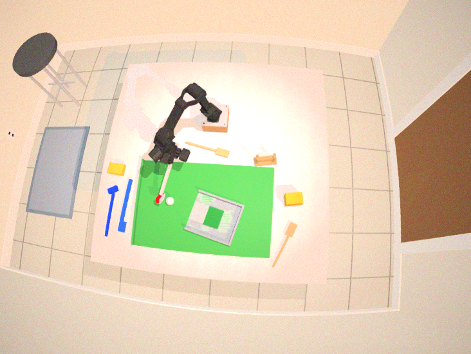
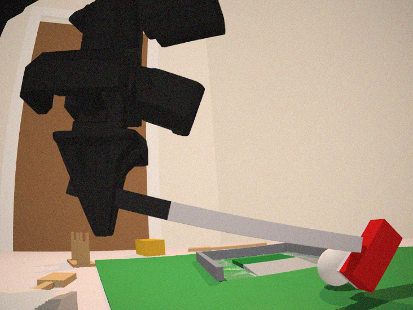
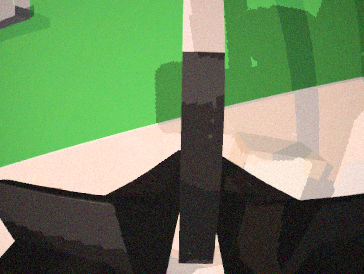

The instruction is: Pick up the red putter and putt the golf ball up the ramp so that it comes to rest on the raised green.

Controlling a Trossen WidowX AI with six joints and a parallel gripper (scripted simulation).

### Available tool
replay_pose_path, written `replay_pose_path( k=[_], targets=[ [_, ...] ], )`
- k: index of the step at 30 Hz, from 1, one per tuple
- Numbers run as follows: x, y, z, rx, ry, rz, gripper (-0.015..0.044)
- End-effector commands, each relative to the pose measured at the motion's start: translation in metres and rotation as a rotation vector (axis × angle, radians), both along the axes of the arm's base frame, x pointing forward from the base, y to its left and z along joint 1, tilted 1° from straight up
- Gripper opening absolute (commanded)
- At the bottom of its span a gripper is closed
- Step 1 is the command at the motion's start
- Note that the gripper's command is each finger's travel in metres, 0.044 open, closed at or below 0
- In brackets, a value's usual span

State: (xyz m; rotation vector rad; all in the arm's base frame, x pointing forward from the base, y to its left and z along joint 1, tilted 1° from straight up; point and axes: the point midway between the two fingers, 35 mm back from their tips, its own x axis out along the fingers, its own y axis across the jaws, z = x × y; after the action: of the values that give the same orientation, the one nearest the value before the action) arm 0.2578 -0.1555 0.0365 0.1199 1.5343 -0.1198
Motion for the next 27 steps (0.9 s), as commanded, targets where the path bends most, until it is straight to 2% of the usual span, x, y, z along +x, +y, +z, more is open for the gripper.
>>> replay_pose_path(
  k=[1, 11, 20, 27],
  targets=[
    [0.0, 0.0, 0.001, -0.001, -0.001, 0.0, 0.0],
    [-0.004, -0.03, -0.003, -0.004, -0.001, -0.005, 0.0],
    [-0.005, -0.025, -0.002, -0.001, 0.002, -0.014, 0.0],
    [0.017, 0.061, -0.002, 0.004, -0.001, -0.008, 0.0]
  ],
)
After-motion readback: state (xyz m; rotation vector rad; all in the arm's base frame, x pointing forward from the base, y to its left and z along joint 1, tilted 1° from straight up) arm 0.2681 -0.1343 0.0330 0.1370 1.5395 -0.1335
